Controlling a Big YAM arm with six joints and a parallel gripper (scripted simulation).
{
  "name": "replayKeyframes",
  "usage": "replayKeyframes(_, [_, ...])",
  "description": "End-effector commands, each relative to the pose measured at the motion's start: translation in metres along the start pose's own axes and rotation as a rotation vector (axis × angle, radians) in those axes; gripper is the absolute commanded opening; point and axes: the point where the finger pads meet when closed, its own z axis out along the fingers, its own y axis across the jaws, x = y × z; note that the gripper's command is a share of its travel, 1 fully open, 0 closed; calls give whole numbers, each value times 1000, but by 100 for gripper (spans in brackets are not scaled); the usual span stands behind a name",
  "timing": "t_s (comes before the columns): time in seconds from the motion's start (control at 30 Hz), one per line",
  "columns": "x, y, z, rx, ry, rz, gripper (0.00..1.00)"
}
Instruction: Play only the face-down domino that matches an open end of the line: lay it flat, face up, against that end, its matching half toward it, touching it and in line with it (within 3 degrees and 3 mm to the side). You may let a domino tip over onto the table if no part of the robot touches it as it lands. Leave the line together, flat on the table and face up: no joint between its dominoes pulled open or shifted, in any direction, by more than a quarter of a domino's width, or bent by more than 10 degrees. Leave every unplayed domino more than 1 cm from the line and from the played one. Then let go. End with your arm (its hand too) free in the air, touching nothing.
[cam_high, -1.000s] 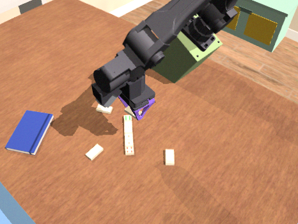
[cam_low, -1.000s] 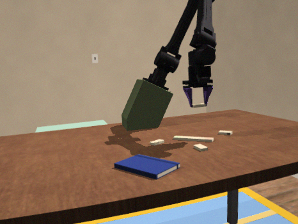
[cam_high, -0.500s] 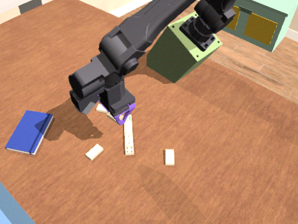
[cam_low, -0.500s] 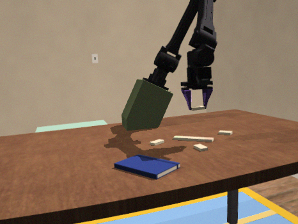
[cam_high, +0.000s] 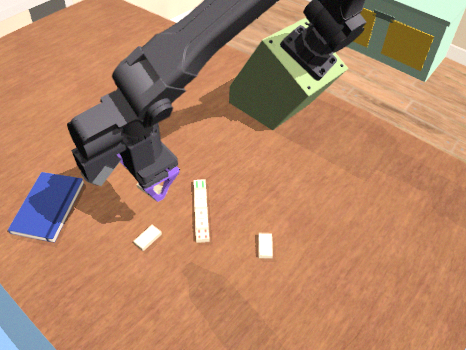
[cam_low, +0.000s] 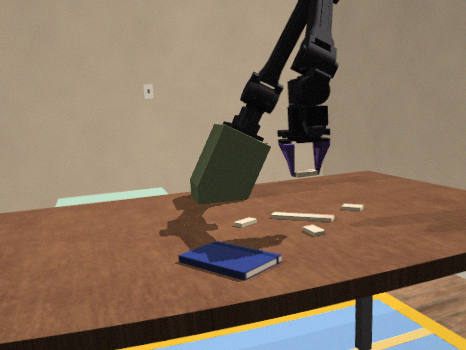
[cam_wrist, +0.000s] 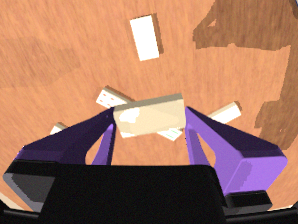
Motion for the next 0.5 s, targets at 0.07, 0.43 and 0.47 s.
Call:
replayKeyframes(0.07, [-59,-27,-9,2,-34,-13,48])
replayKeyframes(0.43, [-76,-38,-5,2,-28,-4,48])
replayKeyframes(0.47, [-83,-42,-6,3,-29,-5,48])
